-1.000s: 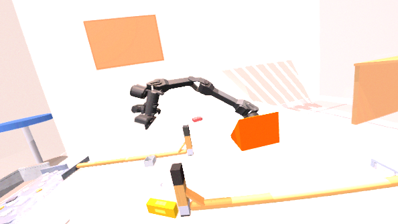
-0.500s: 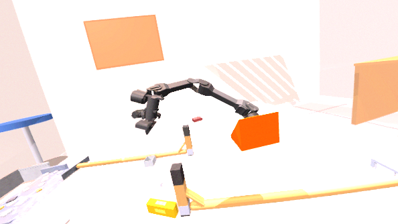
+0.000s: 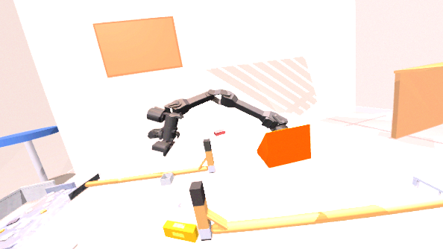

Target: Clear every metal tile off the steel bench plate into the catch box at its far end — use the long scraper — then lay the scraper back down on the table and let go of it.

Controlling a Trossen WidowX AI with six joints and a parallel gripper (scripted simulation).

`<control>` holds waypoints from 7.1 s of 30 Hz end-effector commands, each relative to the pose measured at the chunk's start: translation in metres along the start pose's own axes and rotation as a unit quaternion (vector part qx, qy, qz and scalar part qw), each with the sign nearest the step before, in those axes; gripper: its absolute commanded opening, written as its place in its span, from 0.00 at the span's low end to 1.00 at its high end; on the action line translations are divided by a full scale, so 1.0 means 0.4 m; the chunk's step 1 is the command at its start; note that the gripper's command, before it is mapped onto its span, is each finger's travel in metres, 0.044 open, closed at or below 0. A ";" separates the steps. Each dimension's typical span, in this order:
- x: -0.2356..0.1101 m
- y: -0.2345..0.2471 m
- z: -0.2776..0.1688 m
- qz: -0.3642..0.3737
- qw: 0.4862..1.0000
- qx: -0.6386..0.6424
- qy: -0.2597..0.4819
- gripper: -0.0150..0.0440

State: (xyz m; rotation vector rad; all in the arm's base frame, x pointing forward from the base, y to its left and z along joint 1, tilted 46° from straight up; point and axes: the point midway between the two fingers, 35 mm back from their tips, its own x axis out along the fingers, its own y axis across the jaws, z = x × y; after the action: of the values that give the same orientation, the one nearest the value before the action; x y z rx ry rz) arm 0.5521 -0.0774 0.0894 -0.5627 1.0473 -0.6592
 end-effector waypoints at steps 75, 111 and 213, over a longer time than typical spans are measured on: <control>0.139 0.113 -0.072 0.002 1.000 -0.003 -0.002 0.25; -0.085 0.104 0.022 0.003 1.000 -0.004 0.002 0.25; -0.073 0.104 0.019 0.005 1.000 -0.004 0.004 0.25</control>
State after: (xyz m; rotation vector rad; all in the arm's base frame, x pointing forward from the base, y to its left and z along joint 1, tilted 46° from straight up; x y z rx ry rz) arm 0.5580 -0.0274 0.0808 -0.5620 1.0612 -0.6499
